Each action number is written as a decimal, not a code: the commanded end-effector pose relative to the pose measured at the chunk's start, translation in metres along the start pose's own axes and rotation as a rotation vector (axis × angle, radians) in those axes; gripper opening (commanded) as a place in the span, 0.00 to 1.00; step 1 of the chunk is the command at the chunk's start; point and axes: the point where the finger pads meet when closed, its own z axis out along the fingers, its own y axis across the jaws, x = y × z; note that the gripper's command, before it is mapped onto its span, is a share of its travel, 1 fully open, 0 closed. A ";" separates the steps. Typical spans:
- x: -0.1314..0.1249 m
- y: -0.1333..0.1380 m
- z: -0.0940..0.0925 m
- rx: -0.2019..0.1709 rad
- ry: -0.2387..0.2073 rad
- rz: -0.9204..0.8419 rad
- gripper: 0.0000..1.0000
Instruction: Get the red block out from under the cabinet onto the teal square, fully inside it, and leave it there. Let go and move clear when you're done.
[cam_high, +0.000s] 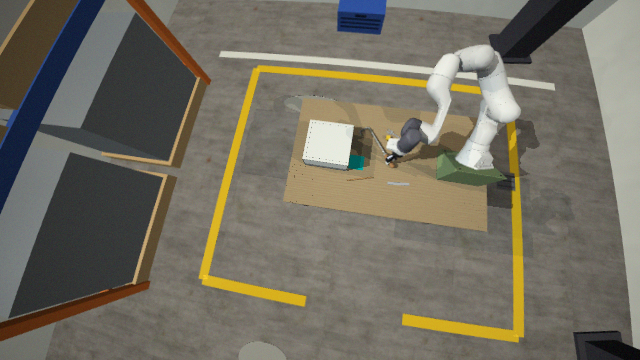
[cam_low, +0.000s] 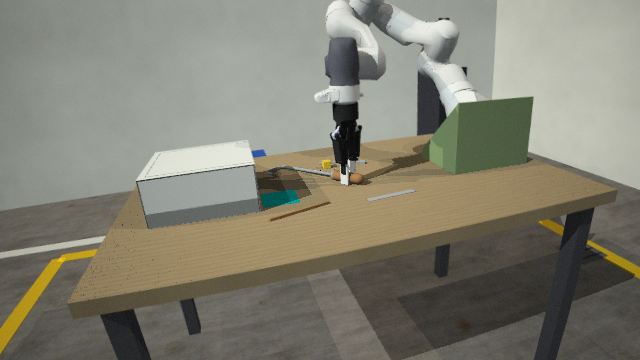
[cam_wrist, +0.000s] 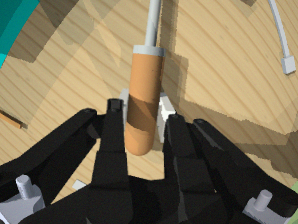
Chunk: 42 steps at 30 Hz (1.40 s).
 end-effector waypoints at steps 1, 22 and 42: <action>0.000 -0.001 0.001 0.003 0.001 0.001 0.00; 0.000 -0.001 0.001 0.003 0.001 0.001 0.00; 0.000 -0.001 -0.003 0.003 0.001 0.001 0.00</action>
